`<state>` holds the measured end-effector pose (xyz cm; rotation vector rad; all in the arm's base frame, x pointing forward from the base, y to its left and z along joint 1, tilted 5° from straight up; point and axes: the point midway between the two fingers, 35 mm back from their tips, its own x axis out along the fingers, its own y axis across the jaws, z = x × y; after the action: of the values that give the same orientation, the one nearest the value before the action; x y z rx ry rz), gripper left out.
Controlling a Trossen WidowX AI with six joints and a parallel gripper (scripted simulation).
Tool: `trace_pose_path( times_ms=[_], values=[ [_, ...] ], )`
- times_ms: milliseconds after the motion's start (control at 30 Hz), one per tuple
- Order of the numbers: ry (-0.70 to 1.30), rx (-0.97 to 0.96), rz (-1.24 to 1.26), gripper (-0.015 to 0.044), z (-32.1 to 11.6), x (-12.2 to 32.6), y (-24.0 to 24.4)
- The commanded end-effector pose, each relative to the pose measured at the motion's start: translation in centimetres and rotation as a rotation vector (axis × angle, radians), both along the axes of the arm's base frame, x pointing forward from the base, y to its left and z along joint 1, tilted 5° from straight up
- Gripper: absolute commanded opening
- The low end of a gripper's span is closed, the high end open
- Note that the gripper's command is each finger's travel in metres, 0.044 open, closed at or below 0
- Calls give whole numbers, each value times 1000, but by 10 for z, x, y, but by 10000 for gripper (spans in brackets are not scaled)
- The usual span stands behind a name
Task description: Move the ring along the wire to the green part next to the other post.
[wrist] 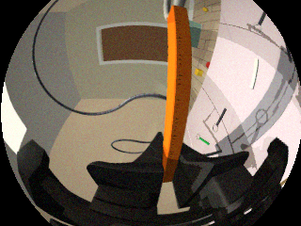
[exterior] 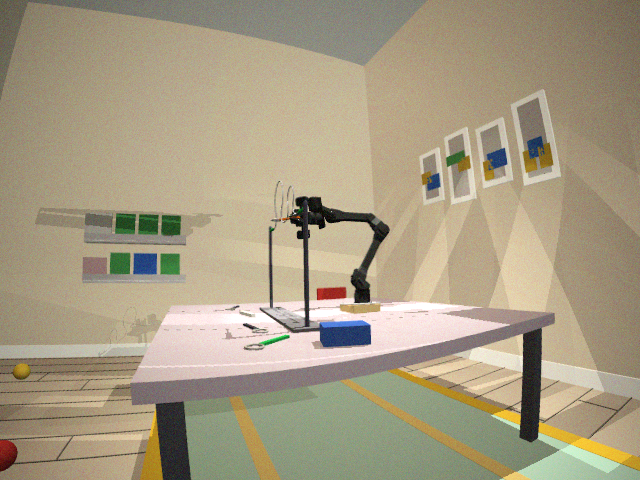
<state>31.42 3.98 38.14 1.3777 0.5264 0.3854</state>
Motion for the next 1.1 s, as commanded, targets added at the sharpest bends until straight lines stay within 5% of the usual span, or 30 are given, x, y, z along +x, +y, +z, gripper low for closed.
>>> trace_pose_path(
  times_ms=[0,1067],
  values=[
    [-8,33,3,-150,11,0,1],
    [41,413,0,-150,71,0,-5]
  ],
)
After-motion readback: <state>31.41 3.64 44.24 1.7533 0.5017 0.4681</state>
